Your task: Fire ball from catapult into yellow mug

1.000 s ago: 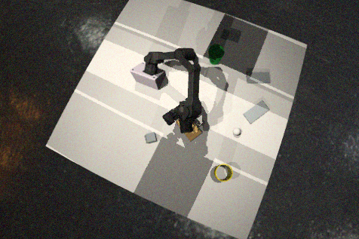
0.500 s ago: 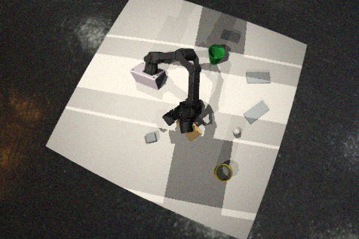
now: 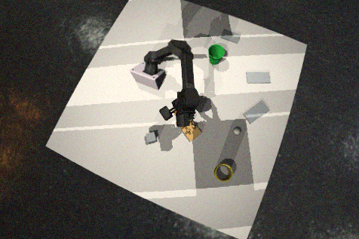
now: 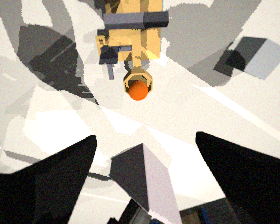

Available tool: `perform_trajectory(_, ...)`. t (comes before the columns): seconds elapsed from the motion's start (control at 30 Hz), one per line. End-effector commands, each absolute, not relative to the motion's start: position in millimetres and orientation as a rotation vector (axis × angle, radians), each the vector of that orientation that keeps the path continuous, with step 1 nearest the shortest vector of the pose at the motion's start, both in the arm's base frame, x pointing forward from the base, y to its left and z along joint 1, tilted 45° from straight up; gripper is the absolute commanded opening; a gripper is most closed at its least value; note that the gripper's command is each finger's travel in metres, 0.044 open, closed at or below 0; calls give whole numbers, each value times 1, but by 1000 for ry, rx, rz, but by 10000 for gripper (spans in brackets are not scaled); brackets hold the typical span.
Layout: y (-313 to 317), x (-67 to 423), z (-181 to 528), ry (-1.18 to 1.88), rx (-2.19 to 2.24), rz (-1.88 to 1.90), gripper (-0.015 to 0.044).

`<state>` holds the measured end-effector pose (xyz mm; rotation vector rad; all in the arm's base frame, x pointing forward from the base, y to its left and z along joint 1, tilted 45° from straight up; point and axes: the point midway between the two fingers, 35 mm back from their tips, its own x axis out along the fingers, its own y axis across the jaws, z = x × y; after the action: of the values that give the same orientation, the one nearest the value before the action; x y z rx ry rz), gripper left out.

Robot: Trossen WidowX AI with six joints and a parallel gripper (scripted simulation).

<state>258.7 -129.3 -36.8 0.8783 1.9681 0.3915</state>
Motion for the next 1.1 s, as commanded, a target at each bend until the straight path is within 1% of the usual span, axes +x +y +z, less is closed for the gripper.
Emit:
perform_trajectory(0.0, -125, 261, -45, 1970, 878, 386, 440)
perform_trajectory(0.27, -148, 307, -77, 1777, 867, 190, 440)
perform_trajectory(0.57, -184, 374, -101, 1499, 841, 32, 440)
perform_trajectory(0.8, -213, 428, -104, 1271, 833, -41, 440)
perform_trajectory(1.07, -242, 487, -90, 1008, 830, -74, 440)
